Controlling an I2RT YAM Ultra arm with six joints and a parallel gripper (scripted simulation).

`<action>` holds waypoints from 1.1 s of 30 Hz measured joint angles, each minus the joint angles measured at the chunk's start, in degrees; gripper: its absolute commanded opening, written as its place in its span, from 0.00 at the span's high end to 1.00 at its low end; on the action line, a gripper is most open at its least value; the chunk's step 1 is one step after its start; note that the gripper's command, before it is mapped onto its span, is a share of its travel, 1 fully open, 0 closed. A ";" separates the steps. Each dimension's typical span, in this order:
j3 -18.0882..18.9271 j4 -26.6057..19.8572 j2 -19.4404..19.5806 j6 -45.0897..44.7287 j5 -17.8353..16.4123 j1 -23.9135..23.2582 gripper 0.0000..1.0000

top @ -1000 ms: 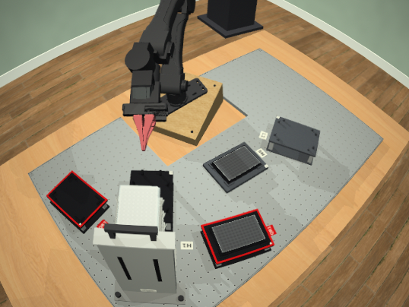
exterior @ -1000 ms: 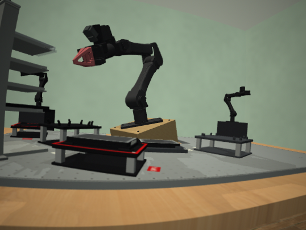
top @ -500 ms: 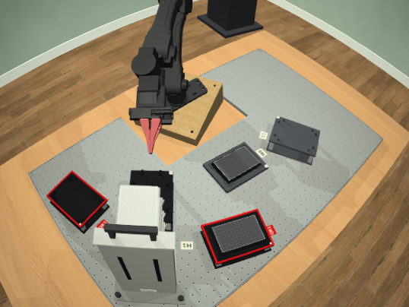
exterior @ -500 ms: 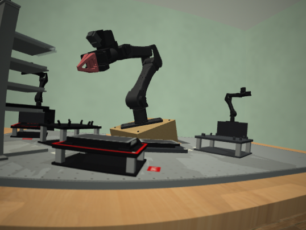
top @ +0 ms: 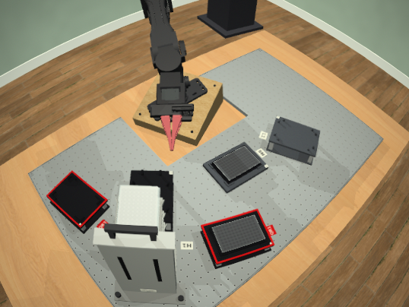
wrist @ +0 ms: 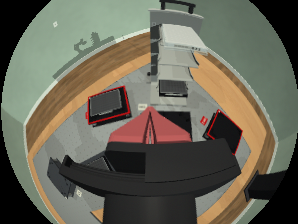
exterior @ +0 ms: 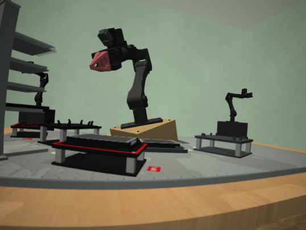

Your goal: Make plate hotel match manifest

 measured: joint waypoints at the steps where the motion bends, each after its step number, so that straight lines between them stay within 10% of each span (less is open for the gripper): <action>1: 0.31 -0.48 0.31 0.76 1.55 1.51 1.00; 14: 9.25 -12.92 8.66 19.02 22.88 22.69 1.00; 33: 25.27 -37.92 25.29 53.88 35.36 37.88 1.00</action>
